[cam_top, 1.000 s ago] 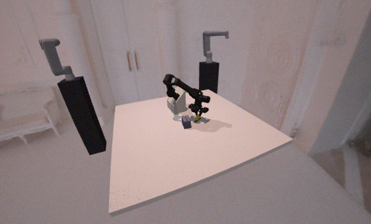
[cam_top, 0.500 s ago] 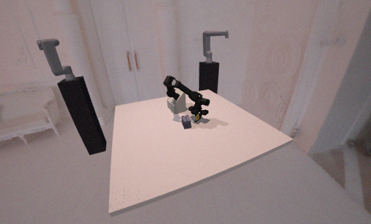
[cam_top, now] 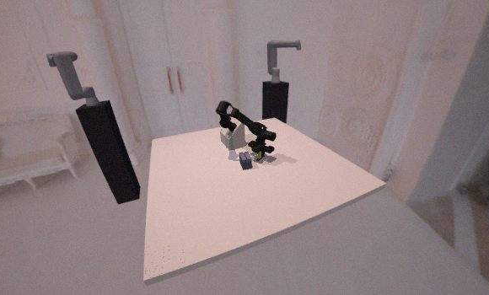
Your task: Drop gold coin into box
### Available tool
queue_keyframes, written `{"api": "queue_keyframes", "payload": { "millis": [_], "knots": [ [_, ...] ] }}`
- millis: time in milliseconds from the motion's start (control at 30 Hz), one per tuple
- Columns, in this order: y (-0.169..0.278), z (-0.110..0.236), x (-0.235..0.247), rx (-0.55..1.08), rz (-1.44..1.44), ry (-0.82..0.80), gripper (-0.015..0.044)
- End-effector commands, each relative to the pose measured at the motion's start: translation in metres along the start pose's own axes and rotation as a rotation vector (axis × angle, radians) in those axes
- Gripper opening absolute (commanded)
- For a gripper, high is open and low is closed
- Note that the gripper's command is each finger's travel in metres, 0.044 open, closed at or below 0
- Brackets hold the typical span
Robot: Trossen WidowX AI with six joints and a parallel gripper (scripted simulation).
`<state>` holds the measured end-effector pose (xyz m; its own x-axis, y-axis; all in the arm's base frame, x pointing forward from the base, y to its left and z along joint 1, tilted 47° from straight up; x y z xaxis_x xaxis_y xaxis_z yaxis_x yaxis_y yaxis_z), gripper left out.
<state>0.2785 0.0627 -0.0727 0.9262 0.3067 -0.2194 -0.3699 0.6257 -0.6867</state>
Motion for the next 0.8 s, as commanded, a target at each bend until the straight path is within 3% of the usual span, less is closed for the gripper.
{"api": "queue_keyframes", "payload": {
  "millis": [0,367,767],
  "knots": [
    [0.001,-0.002,-0.002,-0.005,0.01,0.006,0.0023],
    [0.001,0.0,-0.002,-0.005,0.01,0.005,0.0],
    [0.002,0.028,0.003,0.0,0.011,0.002,0.0]
  ]
}}
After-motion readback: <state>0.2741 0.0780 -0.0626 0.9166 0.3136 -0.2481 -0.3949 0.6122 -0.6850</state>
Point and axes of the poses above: the point midway between the two fingers, 35 mm back from their tips, its own z axis back along the fingers, its own x axis across the jaws, y = z × x, the point moved 9 cm from there along z, back along the fingers, and after that the axes turned 5 degrees about -z, right-handed, at the moved point
